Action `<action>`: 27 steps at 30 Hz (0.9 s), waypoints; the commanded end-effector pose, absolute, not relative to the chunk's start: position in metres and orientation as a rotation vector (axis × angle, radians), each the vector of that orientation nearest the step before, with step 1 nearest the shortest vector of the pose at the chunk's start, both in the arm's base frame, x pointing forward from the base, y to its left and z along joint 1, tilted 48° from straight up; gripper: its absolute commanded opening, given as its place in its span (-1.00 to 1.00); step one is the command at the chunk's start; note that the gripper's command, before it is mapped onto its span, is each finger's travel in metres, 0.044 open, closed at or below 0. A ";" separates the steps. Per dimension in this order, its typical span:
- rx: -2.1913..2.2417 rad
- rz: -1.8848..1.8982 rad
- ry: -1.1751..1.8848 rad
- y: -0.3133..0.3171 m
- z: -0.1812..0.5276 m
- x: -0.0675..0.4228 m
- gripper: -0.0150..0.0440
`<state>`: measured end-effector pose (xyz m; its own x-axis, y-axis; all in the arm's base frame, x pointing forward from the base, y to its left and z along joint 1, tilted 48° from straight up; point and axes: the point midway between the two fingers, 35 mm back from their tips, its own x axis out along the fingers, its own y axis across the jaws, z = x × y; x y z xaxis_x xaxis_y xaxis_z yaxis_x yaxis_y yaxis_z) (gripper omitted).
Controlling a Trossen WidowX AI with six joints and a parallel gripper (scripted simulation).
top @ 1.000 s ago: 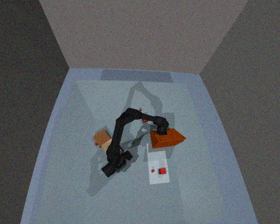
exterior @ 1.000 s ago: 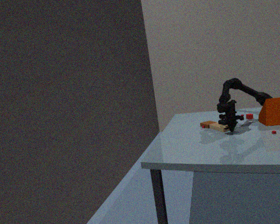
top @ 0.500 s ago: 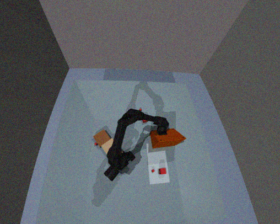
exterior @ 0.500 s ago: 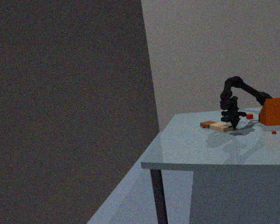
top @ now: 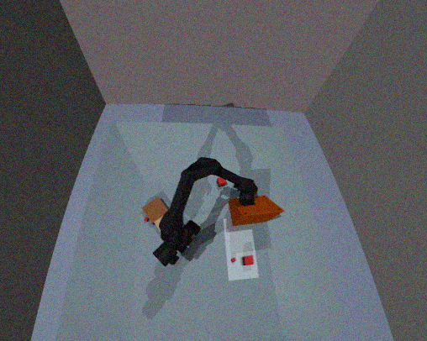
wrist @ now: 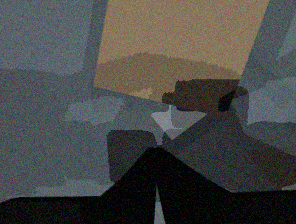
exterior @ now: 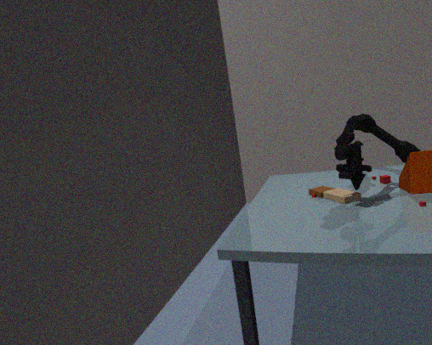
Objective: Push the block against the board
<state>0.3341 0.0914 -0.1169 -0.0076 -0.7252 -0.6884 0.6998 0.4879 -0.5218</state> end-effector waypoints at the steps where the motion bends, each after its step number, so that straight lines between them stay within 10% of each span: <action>1: -0.119 -1.058 1.165 0.083 -0.105 0.335 -0.49; 27: -0.813 -0.483 1.562 0.009 -0.030 0.326 -0.49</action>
